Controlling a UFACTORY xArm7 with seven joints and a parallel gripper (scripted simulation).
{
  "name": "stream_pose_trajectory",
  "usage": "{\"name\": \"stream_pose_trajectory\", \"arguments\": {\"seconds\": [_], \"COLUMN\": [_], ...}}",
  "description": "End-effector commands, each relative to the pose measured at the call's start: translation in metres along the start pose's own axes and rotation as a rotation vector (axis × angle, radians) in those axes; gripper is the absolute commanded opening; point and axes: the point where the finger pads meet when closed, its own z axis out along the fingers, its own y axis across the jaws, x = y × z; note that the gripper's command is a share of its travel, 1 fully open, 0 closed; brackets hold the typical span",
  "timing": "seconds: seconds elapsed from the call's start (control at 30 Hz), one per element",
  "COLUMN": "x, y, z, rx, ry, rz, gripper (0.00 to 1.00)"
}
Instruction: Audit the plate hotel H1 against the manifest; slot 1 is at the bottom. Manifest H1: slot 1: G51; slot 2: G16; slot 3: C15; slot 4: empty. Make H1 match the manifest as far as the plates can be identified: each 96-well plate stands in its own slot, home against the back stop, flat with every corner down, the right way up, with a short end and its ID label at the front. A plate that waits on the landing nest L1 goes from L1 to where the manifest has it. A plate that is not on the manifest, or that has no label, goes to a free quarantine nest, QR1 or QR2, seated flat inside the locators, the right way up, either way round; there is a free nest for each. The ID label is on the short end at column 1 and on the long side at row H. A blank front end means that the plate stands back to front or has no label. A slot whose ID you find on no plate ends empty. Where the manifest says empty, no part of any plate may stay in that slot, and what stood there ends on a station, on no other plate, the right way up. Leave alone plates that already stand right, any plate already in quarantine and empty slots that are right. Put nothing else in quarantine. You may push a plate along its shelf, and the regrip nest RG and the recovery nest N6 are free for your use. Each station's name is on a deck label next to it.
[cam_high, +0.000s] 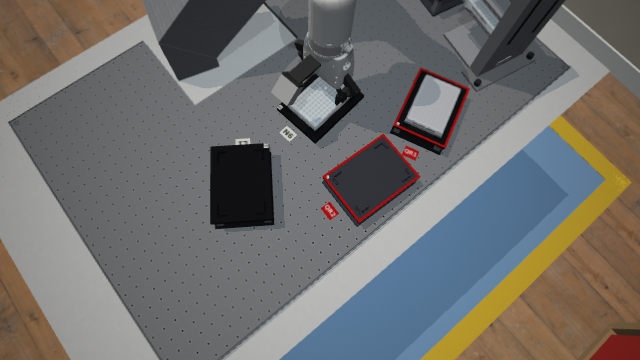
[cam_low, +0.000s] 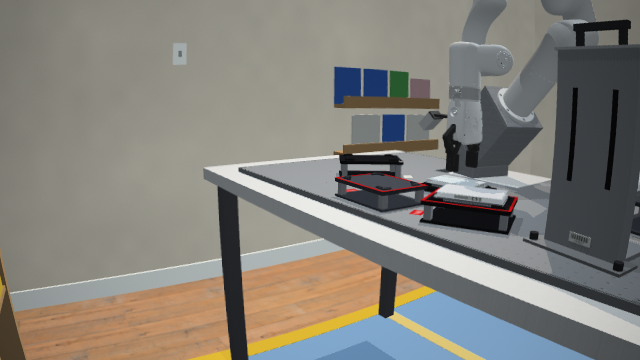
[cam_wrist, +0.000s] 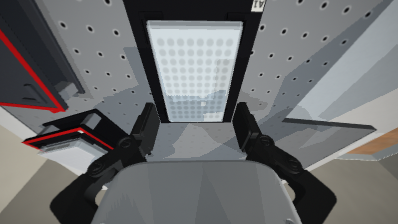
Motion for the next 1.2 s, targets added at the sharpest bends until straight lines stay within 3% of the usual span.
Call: {"name": "stream_pose_trajectory", "arguments": {"seconds": [0.0, 0.17, 1.17], "x": [0.001, 0.001, 0.001], "y": [-0.001, -0.001, -0.001], "z": [0.006, 0.014, 0.022], "rx": [0.003, 0.003, 0.003], "ry": [0.002, 0.002, 0.002], "rz": [0.0, 0.0, 0.0], "gripper": [1.0, 1.0, 1.0]}}
